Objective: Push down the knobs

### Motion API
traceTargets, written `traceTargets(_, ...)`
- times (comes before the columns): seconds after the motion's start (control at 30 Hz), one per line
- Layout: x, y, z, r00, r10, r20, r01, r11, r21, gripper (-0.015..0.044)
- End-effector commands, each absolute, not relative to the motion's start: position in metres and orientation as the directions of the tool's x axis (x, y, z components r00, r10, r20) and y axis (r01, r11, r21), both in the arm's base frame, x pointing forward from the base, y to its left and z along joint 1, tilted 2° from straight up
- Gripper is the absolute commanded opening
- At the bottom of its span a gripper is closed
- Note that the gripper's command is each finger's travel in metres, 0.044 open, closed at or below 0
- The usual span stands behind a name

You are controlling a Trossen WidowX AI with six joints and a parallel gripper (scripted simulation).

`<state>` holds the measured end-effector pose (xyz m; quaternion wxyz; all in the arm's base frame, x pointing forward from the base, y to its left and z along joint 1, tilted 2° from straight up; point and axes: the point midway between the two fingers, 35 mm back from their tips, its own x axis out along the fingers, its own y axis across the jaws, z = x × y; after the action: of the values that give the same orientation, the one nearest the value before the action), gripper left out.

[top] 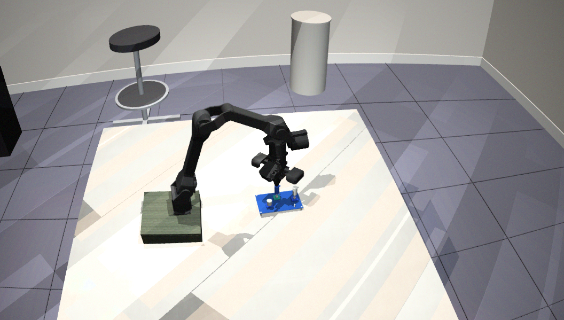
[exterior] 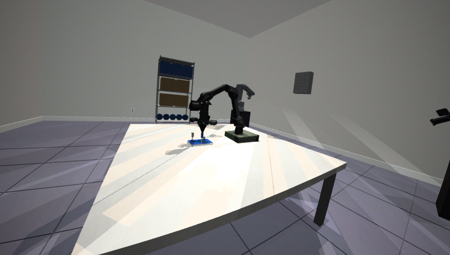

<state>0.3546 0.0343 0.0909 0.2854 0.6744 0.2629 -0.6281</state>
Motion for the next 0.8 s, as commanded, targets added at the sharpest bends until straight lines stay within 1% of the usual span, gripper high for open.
traceTargets(0.0,0.3547,0.0337,0.0911,0.073,-0.008,-0.997,0.715,-0.696,0.058,0.0)
traceTargets(0.77,0.3551,0.0336,0.0846,0.073,-0.008,-0.997,0.715,-0.696,0.058,0.0)
